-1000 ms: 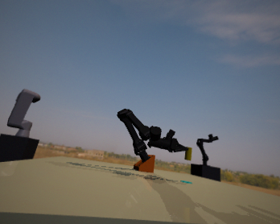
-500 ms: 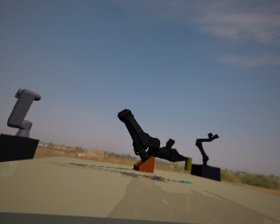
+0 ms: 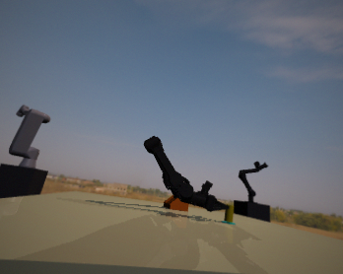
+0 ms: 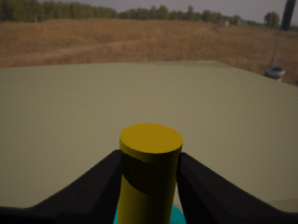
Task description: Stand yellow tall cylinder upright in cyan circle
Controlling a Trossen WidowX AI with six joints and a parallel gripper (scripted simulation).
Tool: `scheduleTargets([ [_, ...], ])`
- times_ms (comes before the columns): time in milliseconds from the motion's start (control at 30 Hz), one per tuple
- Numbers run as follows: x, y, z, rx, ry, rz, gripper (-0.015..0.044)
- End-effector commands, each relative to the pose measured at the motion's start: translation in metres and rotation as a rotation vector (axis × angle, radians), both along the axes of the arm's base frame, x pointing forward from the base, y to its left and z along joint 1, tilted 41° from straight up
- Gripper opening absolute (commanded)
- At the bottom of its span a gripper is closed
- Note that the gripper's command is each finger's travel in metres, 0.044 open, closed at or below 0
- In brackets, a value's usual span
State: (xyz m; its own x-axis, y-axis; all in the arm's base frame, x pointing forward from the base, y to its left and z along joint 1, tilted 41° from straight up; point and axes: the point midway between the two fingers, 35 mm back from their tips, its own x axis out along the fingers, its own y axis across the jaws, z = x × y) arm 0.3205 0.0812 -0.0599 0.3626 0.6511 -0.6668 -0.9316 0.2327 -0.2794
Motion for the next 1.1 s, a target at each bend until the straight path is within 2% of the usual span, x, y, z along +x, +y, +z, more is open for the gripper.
scheduleTargets([
  [0, 0.002, -0.002, -0.002, 0.003, -0.008, 0.006, 0.0105],
  [267, 0.002, -0.002, -0.002, 0.003, -0.008, 0.006, 0.0105],
  [633, 0.002, -0.002, -0.002, 0.003, -0.008, 0.006, 0.0394],
  [833, 0.002, 0.001, 0.002, 0.002, -0.008, 0.007, 0.04],
  [1067, 0.001, 0.035, 0.039, 0.004, -0.011, 0.012, 0.04],
])
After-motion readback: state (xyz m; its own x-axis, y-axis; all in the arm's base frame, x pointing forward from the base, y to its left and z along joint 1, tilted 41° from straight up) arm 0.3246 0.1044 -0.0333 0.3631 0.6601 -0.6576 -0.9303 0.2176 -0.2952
